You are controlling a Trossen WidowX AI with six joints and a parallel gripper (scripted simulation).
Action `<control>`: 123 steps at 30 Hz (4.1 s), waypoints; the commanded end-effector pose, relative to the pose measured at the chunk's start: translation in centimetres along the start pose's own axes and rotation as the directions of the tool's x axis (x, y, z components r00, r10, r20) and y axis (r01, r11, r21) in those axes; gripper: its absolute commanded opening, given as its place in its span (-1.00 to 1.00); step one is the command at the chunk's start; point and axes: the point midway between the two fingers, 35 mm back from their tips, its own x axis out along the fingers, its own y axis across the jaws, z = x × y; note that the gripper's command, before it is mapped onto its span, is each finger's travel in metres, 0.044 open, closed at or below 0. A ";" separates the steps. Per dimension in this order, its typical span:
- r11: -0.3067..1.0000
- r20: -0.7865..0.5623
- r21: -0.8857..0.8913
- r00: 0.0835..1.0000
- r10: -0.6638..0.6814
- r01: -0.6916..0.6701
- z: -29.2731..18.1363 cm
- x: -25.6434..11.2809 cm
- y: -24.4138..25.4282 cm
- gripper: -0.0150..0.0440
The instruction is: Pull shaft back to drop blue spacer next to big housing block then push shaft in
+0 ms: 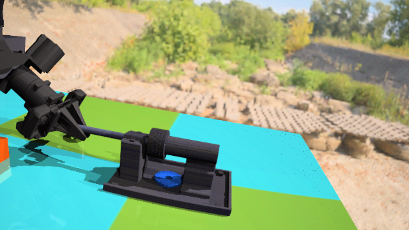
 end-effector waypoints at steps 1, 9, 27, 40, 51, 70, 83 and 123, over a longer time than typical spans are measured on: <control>1.000 -0.005 0.007 1.000 0.003 -0.003 -0.1 0.0 0.0 -0.49; 1.000 -0.005 0.007 1.000 0.003 -0.003 -0.2 0.1 0.0 -0.49; 1.000 -0.005 0.006 1.000 0.003 -0.003 -0.3 0.2 0.0 -0.49; 1.000 -0.005 0.006 1.000 0.003 -0.003 -0.3 0.4 0.0 -0.49; 1.000 -0.005 0.006 1.000 0.003 -0.003 -0.4 0.5 0.0 -0.49; 1.000 -0.005 0.006 1.000 0.003 -0.003 -0.5 0.6 0.0 -0.49; 1.000 -0.005 0.006 1.000 0.003 -0.003 -0.5 0.7 0.0 -0.49; 1.000 -0.006 0.006 1.000 0.003 -0.003 -0.7 1.1 0.0 -0.49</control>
